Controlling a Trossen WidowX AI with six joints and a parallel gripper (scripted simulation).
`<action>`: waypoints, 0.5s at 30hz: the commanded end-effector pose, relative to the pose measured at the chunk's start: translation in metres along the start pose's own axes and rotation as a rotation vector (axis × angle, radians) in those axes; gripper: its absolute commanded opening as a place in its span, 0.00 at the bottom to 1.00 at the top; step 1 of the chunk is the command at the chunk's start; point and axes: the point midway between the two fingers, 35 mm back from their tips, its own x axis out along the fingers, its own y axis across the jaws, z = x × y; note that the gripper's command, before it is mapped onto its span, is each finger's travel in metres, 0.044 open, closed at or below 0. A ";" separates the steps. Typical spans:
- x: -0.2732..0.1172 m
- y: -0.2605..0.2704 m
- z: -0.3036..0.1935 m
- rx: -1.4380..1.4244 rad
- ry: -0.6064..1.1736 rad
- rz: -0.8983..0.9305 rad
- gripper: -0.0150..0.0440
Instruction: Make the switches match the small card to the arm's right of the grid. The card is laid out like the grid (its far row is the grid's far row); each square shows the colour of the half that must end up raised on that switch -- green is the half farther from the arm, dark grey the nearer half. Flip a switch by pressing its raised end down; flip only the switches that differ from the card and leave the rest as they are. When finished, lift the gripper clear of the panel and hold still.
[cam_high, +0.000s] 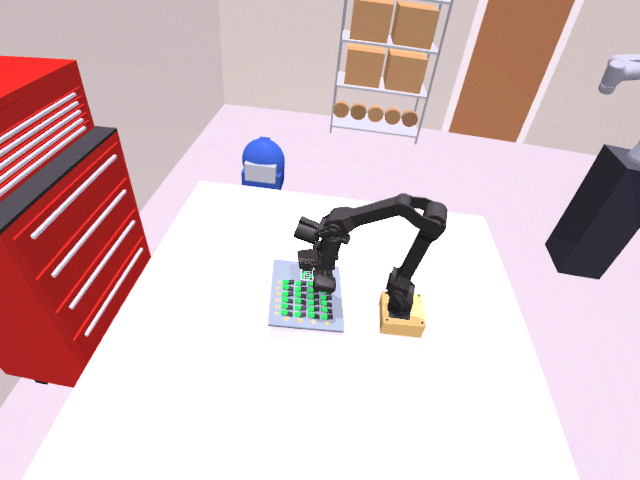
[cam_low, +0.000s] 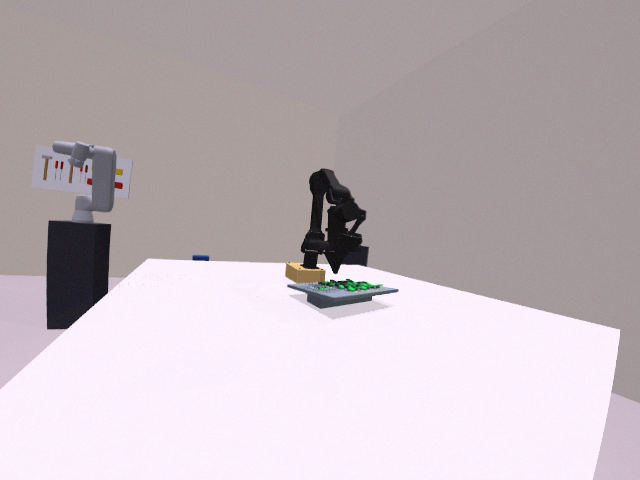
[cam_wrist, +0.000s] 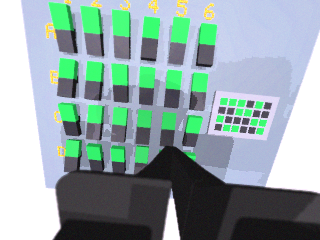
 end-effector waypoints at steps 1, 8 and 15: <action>0.008 0.001 -0.001 -0.003 0.001 0.005 0.25; 0.015 0.001 -0.001 -0.003 0.001 0.005 0.25; 0.022 0.001 -0.001 -0.003 0.001 0.005 0.25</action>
